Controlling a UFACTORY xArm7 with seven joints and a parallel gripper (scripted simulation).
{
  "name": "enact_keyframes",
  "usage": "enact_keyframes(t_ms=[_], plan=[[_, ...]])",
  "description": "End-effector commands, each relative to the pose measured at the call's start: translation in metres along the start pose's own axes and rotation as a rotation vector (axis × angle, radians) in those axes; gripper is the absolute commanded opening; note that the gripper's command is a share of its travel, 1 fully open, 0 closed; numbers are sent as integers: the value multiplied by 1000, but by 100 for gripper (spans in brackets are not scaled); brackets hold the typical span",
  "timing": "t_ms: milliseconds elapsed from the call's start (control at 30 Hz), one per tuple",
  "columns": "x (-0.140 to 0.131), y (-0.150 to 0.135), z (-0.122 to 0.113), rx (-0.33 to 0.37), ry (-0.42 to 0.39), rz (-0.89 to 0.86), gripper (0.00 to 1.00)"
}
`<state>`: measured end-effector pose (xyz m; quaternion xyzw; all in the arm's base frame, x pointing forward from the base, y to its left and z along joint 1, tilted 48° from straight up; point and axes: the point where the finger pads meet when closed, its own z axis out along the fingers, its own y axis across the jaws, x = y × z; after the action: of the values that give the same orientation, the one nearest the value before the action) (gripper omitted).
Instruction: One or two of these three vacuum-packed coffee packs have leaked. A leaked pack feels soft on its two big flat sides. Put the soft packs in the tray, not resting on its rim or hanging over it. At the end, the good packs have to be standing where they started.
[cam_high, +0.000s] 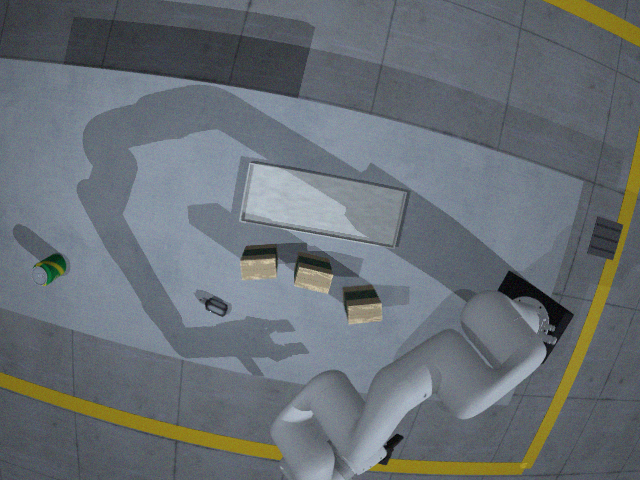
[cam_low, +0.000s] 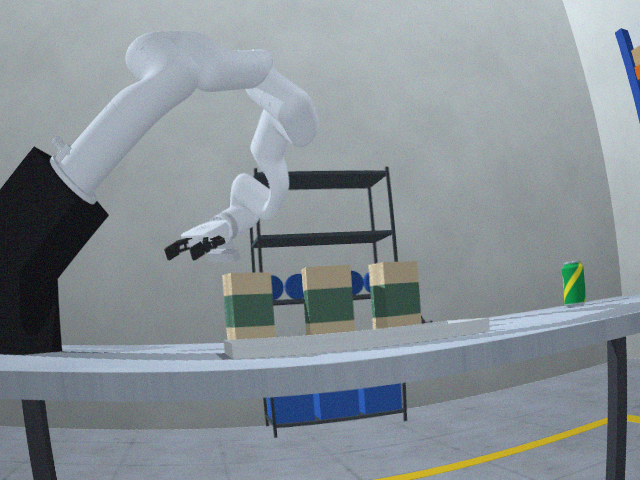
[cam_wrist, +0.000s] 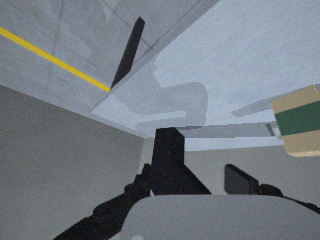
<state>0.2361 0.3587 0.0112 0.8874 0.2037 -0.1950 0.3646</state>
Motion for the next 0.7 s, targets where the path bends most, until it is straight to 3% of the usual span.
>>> enact_keyframes(t_ms=[0,667], plan=[[-1,-1,-2,1,3,-3,100],[-1,0,-1,2,10,0,100]])
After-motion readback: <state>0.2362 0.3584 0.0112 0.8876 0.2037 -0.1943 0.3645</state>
